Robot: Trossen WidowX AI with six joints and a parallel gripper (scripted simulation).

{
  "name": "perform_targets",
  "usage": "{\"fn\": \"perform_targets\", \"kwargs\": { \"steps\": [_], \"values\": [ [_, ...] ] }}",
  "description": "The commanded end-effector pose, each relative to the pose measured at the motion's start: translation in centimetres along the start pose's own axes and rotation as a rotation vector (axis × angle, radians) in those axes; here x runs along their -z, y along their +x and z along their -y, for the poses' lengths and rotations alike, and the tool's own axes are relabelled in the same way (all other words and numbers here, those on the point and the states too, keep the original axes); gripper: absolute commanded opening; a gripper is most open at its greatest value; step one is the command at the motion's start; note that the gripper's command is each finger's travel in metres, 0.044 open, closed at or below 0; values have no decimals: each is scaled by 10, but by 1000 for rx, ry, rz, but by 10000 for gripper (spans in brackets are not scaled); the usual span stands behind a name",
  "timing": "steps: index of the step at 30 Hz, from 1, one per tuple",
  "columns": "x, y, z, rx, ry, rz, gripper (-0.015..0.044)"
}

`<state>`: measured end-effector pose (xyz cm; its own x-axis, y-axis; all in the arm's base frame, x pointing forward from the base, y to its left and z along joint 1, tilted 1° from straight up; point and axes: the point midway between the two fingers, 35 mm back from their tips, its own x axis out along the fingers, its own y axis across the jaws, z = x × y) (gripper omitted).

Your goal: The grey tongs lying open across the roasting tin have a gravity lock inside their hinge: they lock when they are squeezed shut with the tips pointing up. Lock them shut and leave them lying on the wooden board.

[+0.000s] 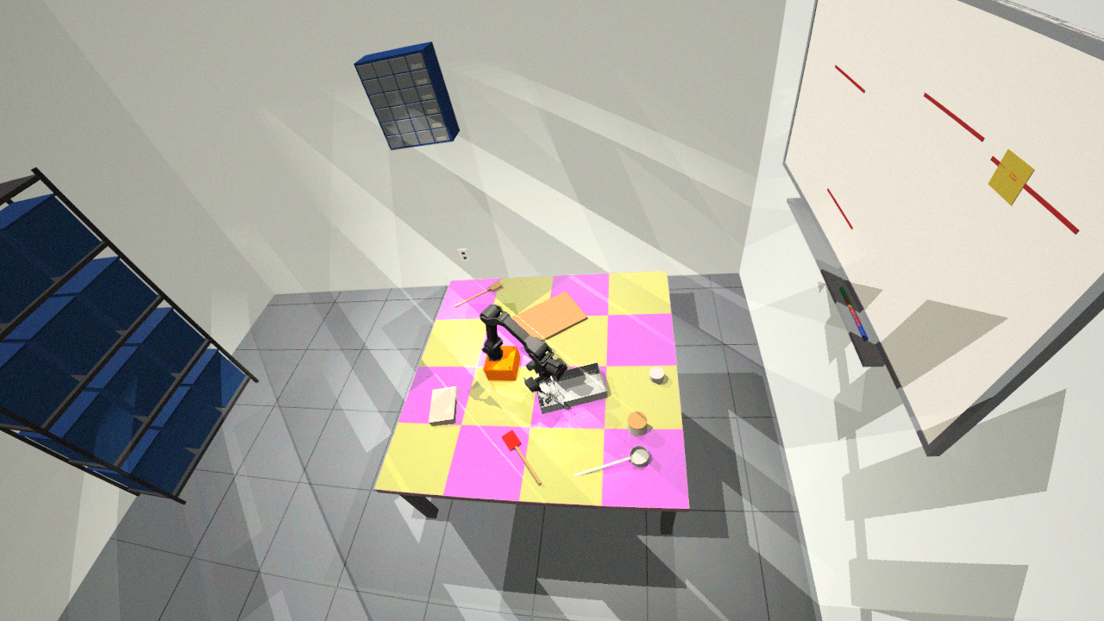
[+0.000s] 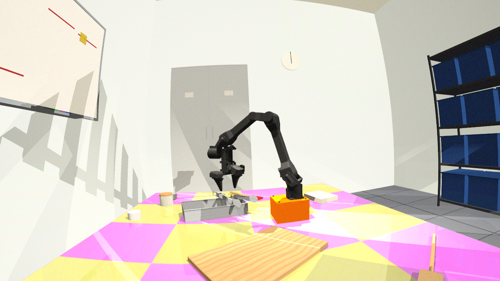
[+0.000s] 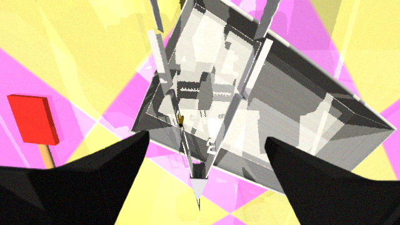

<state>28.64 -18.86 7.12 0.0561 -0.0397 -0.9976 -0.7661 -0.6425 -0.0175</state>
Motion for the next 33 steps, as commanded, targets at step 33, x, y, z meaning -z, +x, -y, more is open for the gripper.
{"fn": "perform_targets", "kwargs": {
  "steps": [33],
  "values": [
    [-6,65,-2,-9,-3,16,440]
  ]
}}
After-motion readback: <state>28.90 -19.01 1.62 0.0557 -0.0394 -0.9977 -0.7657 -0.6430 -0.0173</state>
